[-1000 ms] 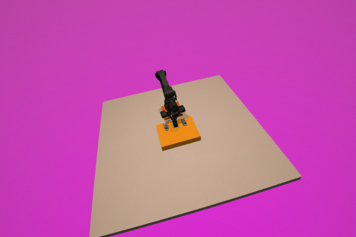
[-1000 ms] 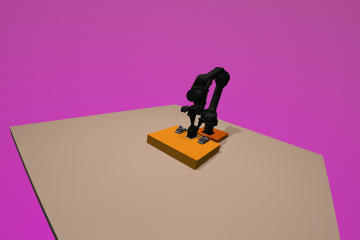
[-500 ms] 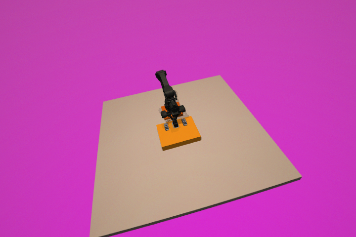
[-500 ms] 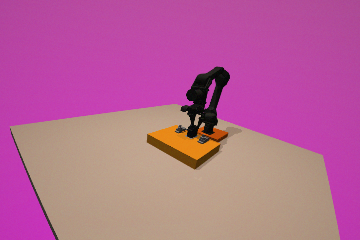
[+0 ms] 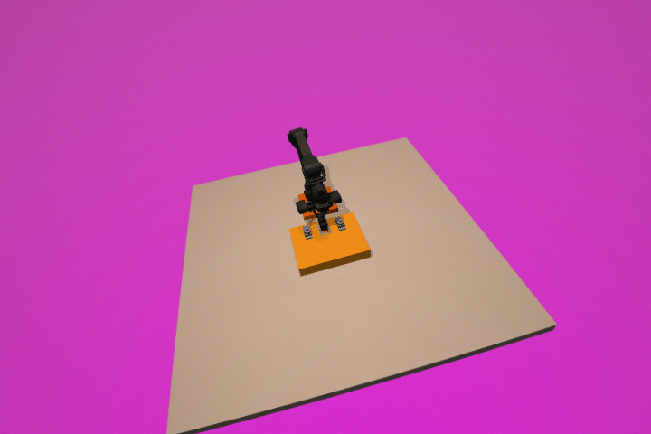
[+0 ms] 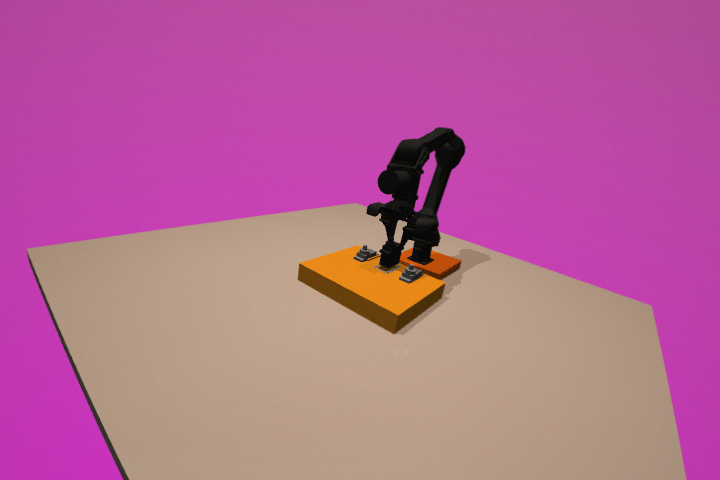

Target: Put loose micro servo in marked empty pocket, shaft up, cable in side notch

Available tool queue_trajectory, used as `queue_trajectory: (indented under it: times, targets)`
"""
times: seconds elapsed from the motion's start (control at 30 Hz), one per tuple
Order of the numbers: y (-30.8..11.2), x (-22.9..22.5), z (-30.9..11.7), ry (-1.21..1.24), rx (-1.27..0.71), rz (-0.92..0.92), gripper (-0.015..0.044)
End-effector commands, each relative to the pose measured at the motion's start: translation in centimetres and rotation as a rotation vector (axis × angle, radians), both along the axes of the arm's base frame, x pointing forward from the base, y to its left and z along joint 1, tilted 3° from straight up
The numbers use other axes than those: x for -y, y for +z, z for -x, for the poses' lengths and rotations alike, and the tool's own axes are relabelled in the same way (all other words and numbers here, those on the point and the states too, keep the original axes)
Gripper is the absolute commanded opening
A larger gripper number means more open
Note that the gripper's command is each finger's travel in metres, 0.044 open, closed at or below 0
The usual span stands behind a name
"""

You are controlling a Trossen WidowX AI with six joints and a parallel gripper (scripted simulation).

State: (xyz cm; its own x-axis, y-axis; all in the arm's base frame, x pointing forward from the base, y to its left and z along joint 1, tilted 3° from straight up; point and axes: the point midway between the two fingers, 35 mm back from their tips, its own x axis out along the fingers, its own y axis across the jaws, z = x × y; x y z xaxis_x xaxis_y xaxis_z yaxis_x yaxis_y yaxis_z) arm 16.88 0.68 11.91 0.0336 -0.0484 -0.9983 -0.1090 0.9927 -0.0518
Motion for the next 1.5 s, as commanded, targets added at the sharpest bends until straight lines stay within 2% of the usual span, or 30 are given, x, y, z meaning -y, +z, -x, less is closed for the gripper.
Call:
queue_trajectory:
  times: [0.0,0.3,1.47]
  targets:
    - [0.2,-0.1,-0.2,0.003,0.007,-0.004,0.0000]
    - [0.2,-0.4,-1.3,0.003,0.008,-0.004,0.0000]
    - [0.2,-0.1,-0.6,0.003,0.008,-0.004,0.0000]
